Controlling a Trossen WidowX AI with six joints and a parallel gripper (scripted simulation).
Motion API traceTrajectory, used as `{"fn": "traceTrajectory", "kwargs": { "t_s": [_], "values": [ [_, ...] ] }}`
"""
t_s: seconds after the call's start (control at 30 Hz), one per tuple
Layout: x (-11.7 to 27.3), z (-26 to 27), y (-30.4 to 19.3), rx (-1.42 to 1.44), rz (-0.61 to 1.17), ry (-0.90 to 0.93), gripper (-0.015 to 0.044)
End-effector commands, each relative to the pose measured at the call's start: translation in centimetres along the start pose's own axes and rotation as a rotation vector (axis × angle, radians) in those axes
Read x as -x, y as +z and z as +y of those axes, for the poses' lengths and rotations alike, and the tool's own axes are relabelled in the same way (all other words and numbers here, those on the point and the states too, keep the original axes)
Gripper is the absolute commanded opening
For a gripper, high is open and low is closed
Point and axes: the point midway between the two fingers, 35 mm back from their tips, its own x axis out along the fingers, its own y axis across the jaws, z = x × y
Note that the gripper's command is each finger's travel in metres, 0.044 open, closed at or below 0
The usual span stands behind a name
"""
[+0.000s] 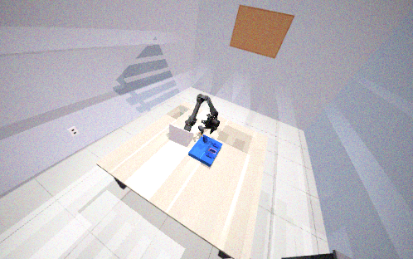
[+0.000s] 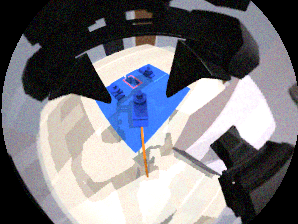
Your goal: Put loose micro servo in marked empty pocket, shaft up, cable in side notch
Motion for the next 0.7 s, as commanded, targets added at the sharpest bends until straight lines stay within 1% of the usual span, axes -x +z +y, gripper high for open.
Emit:
{"fn": "traceTrajectory", "kwargs": {
  "t_s": [0.0, 0.17, 0.4, 0.67],
  "values": [
    [0.2, 0.4, 0.6, -0.011, -0.077, -0.074, 0.0440],
    [0.1, 0.5, 0.6, -0.011, -0.081, -0.079, 0.0440],
    [-2.2, 0.2, 0.8, -0.011, -0.081, -0.080, 0.0440],
    [-3.0, 0.2, 0.9, -0.011, -0.081, -0.080, 0.0440]
  ]
}}
